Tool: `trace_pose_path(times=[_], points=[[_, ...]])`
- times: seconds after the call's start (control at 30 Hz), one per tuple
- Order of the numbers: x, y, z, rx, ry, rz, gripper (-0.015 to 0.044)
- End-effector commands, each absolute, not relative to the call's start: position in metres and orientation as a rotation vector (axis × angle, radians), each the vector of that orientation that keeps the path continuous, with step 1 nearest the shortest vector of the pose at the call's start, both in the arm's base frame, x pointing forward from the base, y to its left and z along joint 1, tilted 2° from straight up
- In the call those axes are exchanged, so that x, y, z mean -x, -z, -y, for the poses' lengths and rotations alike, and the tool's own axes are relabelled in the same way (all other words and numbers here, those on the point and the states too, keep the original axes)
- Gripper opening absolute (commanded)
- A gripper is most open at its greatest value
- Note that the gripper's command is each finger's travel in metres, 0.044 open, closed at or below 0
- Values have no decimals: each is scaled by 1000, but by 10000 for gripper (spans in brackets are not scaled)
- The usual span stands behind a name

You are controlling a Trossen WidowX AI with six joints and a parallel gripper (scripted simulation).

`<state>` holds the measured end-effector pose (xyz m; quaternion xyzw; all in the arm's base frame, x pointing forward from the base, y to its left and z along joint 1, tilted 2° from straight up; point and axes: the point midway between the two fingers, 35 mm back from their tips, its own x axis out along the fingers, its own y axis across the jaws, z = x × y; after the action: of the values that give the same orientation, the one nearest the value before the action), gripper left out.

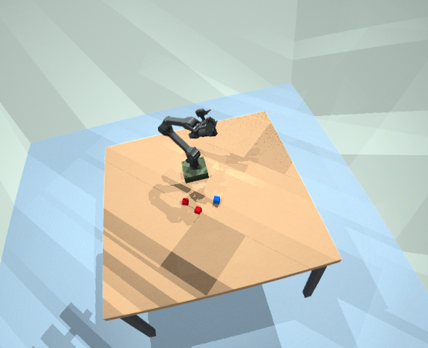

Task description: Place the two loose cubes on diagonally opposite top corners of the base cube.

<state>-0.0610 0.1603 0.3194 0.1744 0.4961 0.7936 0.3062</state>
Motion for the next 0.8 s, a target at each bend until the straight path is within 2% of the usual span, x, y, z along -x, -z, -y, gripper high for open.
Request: trace_pose_path(times=[0.0, 0.13, 0.43, 0.77], points=[[60, -319, -161, -458, -2094, -1306, 374], [29, -304, -180, -374, -1973, -1180, 269], [-66, -258, -196, -82, -1643, -961, 265], [-169, -206, -154, 294, -1316, -906, 265]])
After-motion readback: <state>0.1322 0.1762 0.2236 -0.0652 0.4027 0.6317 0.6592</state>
